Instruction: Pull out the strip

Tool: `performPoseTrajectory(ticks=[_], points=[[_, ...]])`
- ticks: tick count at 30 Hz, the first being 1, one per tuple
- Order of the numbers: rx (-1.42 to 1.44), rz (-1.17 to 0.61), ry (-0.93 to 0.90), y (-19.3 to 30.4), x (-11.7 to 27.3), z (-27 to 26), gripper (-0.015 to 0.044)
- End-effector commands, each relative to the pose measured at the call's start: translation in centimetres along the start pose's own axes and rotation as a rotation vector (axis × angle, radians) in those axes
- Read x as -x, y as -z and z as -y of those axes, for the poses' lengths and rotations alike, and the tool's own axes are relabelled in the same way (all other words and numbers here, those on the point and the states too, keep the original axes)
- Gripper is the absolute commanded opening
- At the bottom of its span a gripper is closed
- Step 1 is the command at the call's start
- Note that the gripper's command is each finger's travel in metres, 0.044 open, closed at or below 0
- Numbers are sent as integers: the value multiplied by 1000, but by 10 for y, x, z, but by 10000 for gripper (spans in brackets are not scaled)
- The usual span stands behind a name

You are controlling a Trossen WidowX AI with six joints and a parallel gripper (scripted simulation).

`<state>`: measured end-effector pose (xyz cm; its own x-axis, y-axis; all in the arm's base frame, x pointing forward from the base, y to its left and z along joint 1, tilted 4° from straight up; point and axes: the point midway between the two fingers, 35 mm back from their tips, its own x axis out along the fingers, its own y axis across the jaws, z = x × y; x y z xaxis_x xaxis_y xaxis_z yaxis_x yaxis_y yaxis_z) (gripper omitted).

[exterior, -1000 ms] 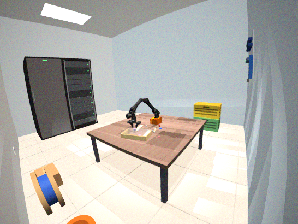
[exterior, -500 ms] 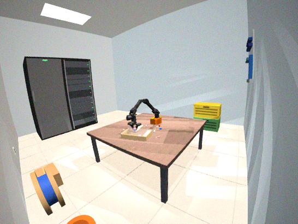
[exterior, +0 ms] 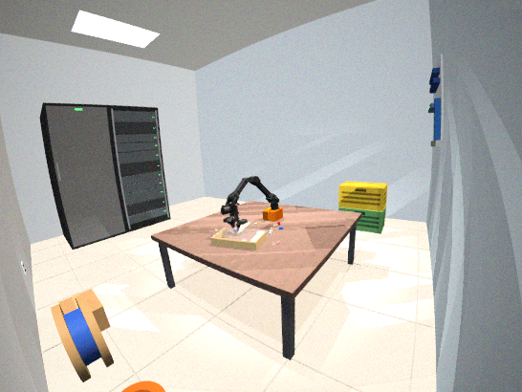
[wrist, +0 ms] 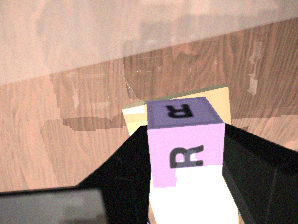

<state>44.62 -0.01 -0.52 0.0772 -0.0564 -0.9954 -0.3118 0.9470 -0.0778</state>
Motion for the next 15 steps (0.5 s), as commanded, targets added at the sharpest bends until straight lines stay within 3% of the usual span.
performPoseTrajectory(ticks=[1, 15], points=[[0, 1, 0, 2, 2, -1, 0], [2, -3, 1, 48, 37, -16, 0]])
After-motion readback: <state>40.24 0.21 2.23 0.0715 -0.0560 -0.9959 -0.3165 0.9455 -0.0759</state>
